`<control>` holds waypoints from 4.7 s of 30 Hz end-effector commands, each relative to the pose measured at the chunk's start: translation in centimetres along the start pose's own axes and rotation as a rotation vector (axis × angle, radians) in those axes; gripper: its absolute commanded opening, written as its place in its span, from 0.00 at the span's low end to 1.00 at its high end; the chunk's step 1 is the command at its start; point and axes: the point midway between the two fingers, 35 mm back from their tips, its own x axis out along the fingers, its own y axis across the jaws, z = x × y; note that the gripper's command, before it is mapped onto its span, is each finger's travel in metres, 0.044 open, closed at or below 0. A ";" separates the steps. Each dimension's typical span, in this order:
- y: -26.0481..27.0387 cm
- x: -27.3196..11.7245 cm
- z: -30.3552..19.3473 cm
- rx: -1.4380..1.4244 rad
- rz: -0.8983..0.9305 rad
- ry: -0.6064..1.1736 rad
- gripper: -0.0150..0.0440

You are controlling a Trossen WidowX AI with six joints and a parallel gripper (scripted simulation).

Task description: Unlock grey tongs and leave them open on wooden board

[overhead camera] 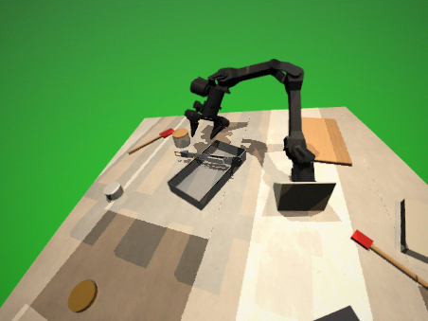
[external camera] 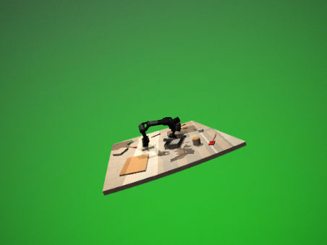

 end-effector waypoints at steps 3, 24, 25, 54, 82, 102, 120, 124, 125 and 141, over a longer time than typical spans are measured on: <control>0.9 2.6 -8.2 -0.401 -0.355 0.152 1.00; 1.0 3.2 -10.0 -0.616 -0.511 0.158 1.00; 0.9 3.4 -10.0 -0.616 -0.510 0.158 1.00; -1.4 7.5 -9.9 -0.616 -0.510 0.157 1.00; -2.1 8.5 -9.8 -0.608 -0.509 0.155 0.41; -0.1 5.9 -9.8 -0.611 -0.504 0.159 0.00; 2.3 -0.2 -9.7 -0.602 -0.515 0.159 0.00; 0.9 -0.9 -8.5 -0.531 -0.507 0.146 0.00; 0.5 -1.2 -8.1 -0.510 -0.505 0.142 0.00; -7.4 -5.5 -4.0 -0.160 -0.490 0.057 0.00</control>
